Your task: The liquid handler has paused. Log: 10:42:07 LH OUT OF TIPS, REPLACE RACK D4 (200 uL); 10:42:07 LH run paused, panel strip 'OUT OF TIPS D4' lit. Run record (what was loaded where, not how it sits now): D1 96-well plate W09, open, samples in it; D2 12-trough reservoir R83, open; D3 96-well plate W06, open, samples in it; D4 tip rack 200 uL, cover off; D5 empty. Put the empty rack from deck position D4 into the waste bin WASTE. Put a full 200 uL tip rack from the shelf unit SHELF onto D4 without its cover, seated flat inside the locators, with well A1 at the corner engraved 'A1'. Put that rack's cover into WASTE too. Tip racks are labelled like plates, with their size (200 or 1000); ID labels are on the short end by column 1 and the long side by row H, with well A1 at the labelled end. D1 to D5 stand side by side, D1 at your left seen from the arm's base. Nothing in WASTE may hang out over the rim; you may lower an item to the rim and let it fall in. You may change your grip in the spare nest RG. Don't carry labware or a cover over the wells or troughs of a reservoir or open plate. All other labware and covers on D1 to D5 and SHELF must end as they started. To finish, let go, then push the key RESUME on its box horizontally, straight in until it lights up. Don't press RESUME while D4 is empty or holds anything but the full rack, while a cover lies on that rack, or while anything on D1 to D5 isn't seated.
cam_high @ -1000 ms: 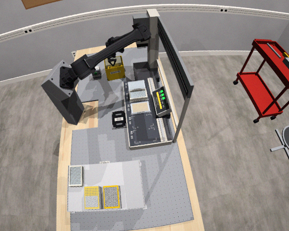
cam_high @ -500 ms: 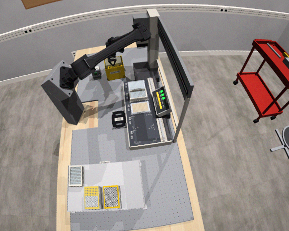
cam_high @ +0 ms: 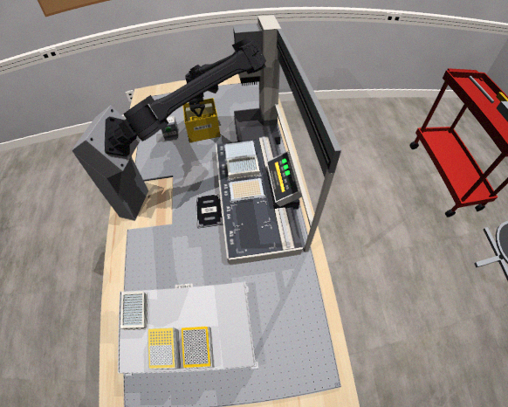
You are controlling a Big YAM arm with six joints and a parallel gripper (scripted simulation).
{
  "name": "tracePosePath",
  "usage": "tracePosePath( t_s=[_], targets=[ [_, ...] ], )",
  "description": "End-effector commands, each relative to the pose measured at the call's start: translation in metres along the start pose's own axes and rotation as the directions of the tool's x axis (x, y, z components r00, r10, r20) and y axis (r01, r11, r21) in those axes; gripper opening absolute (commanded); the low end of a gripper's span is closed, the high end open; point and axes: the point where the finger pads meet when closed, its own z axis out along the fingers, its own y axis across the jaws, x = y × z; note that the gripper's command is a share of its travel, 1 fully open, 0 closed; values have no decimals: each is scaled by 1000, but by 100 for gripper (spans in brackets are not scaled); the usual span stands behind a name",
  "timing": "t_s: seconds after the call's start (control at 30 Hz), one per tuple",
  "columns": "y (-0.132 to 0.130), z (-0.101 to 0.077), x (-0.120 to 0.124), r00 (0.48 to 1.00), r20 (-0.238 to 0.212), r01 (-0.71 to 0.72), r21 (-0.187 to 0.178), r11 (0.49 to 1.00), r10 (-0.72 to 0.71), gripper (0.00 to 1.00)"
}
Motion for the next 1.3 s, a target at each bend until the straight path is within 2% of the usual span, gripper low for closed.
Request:
tracePosePath(
  t_s=[0.0,1.0,1.07,1.27],
  targets=[
    [5,-3,-5,1000,9,-4,-9,1000,4,100],
    [5,-3,-5,1000,9,-4,-9,1000,4,100],
    [13,-19,-12,1000,22,-9,-30,999,10,100],
    [11,-25,-9,1000,21,-8,-26,1000,8,100]
  ],
)
